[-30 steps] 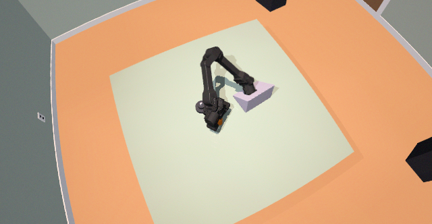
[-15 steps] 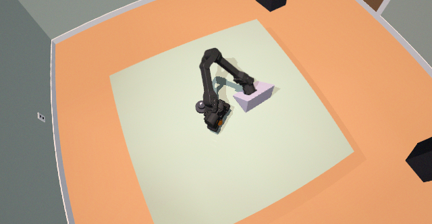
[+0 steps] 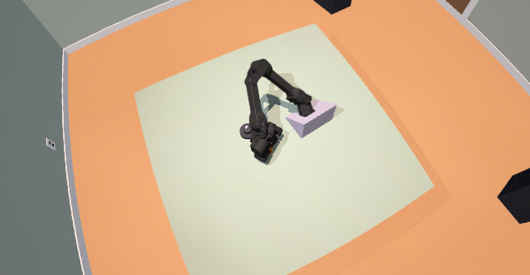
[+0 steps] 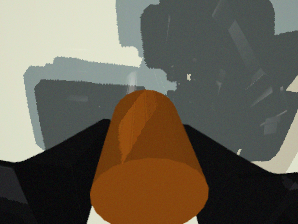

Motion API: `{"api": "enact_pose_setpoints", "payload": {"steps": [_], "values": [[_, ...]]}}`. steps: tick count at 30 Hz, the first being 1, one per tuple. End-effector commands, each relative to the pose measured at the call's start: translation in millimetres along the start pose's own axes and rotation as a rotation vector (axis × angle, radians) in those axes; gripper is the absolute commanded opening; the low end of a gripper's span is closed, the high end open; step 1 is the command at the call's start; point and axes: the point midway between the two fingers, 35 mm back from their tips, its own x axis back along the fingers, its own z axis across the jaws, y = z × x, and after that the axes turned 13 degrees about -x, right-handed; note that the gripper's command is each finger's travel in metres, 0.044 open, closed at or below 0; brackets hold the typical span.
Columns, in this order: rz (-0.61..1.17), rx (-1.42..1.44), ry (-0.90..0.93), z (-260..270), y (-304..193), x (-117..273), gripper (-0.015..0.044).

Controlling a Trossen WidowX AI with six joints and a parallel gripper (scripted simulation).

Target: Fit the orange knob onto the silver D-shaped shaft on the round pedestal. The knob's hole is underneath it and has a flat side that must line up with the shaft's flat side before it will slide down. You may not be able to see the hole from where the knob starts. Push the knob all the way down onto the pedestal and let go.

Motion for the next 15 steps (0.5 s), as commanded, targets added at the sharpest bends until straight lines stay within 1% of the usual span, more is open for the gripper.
{"api": "enact_pose_setpoints", "payload": {"steps": [1, 3, 4, 15], "values": [[-0.005, 0.003, 0.002, 1.8, 0.4, 3.1, 0.0065], [-0.002, 0.004, 0.004, 5.5, -0.4, 12.3, 0.0013], [-0.001, 0.004, 0.005, 7.3, -0.9, 17.4, 0.0], [0.012, 0.01, 0.01, 19.2, -4.8, 77.7, 0.0]]}}
